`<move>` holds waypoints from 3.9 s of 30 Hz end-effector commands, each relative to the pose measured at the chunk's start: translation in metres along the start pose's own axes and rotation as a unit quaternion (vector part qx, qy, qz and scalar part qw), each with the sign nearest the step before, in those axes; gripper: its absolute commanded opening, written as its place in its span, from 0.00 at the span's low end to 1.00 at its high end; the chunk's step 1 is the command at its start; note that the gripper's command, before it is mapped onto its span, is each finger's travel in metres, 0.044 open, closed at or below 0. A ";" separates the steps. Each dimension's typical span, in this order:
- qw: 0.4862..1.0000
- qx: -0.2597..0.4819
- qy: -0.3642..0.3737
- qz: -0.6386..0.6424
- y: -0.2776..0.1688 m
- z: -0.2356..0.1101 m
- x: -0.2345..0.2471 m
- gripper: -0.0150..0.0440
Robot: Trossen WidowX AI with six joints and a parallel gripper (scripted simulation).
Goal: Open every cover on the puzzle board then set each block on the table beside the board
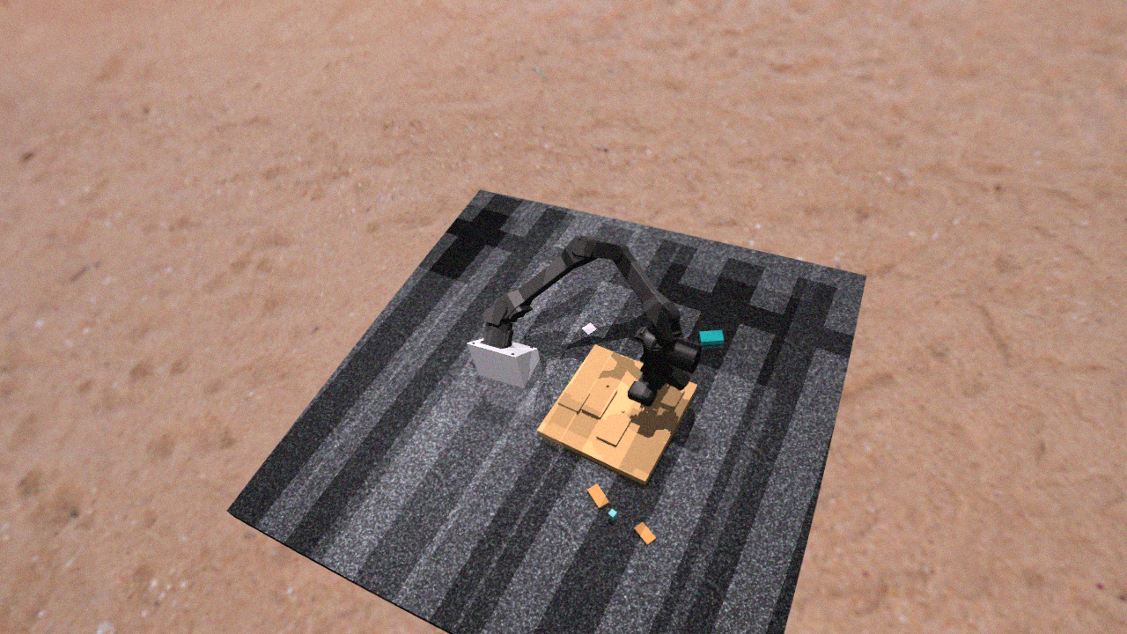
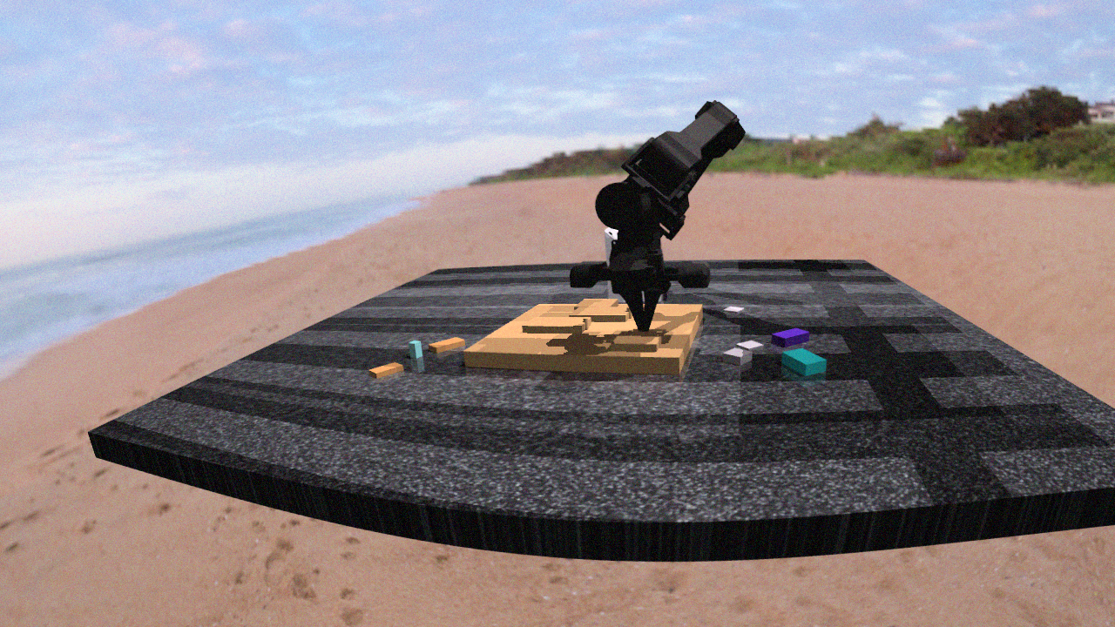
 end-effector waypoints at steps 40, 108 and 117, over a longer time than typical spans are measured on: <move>1.000 -0.002 0.001 0.001 0.021 -0.034 0.003 0.25; 0.704 0.000 -0.002 0.711 -0.158 -0.057 -0.095 0.25; 0.704 0.000 -0.002 0.711 -0.158 -0.057 -0.095 0.25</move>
Point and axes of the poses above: the point midway between the two fingers, 35 mm back from their tips, its own z axis out along the fingers, its own x axis across the jaws, y = z × x, the point moved 7 cm from there along -z, back along the fingers, and after that the axes turned 9 degrees about z, right-handed, at the moved point
